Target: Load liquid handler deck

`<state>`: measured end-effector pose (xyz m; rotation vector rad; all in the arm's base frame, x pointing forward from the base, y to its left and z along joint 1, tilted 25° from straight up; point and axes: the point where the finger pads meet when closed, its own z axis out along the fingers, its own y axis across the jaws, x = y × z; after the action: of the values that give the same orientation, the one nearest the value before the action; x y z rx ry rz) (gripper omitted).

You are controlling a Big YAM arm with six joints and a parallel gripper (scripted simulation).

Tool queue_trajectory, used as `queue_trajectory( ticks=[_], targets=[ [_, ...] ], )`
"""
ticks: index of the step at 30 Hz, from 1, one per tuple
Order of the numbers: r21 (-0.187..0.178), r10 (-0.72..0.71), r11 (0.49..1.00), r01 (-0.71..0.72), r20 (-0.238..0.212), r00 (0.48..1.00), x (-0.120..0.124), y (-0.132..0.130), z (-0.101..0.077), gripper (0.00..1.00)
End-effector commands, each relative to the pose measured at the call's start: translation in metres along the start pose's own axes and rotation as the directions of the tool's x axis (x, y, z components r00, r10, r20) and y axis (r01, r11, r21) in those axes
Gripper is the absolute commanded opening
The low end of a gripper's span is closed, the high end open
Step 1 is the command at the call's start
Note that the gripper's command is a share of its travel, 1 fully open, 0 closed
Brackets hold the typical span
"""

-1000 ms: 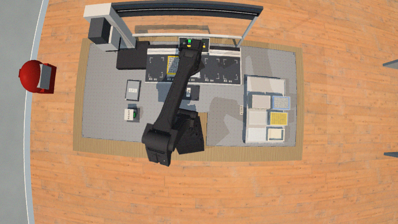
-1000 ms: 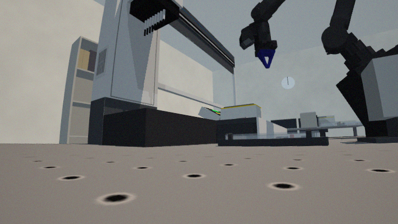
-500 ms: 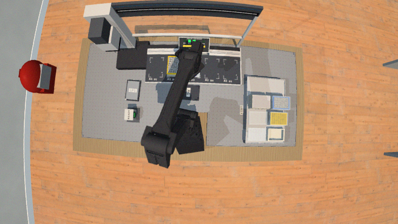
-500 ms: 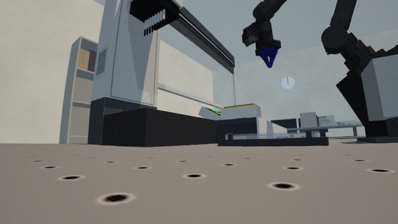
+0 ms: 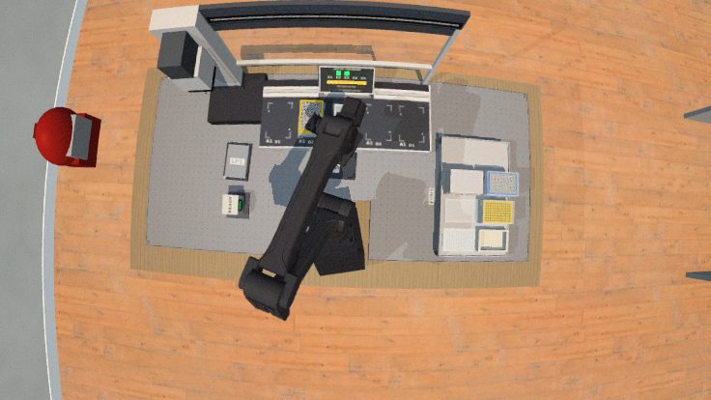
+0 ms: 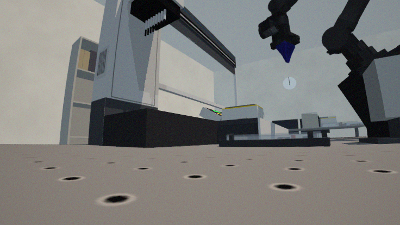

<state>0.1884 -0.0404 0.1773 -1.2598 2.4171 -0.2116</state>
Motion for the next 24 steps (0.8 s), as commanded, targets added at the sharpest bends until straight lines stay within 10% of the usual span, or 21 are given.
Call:
queue_trajectory(
  ticks=[1, 24],
  targets=[
    [0.008, -0.119, 0.993, 0.119, 0.000, 0.993, 0.004, 0.007, -0.005, 0.00],
    [0.037, -0.523, 0.852, 0.523, -0.011, 0.852, -0.001, -0.003, -0.012, 0.00]
  ],
)
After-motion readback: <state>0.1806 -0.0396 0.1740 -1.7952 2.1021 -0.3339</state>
